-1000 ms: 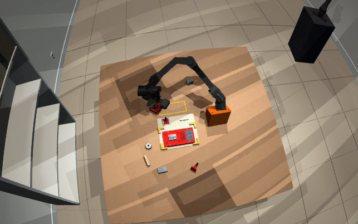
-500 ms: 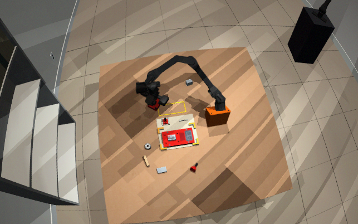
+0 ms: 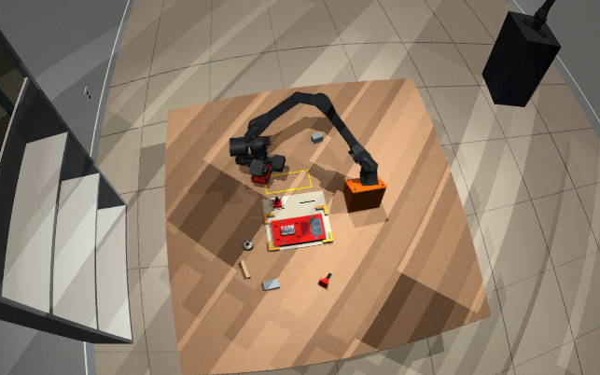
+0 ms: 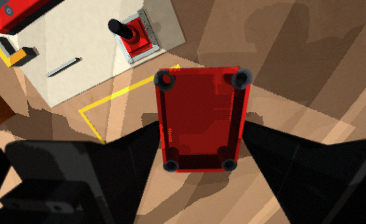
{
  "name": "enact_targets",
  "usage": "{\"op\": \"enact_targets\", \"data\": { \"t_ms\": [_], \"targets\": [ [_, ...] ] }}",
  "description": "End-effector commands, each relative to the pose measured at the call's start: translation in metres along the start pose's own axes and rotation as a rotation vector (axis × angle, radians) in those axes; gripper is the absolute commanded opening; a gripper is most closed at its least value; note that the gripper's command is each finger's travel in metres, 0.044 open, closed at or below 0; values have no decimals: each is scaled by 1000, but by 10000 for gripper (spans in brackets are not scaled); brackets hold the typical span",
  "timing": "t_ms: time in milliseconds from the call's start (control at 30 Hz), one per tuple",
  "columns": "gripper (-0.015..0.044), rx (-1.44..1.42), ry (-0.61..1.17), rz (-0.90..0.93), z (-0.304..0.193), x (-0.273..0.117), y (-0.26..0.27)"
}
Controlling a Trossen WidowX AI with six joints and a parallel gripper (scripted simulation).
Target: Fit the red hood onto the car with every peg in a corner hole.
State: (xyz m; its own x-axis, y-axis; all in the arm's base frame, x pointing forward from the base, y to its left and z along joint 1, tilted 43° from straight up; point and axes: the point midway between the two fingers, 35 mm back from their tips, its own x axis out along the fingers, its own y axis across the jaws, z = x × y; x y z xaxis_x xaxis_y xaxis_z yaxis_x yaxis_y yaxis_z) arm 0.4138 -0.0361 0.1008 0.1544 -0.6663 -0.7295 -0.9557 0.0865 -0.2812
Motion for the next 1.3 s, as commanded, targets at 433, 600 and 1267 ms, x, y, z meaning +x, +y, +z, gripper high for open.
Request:
{"op": "enact_targets", "data": {
  "t_ms": [433, 600, 1267],
  "targets": [
    [0, -490, -2, -1, -5, -1, 10],
    [0, -633, -2, -1, -6, -2, 13],
    [0, -1204, -3, -1, -11, -2, 26]
  ]
}}
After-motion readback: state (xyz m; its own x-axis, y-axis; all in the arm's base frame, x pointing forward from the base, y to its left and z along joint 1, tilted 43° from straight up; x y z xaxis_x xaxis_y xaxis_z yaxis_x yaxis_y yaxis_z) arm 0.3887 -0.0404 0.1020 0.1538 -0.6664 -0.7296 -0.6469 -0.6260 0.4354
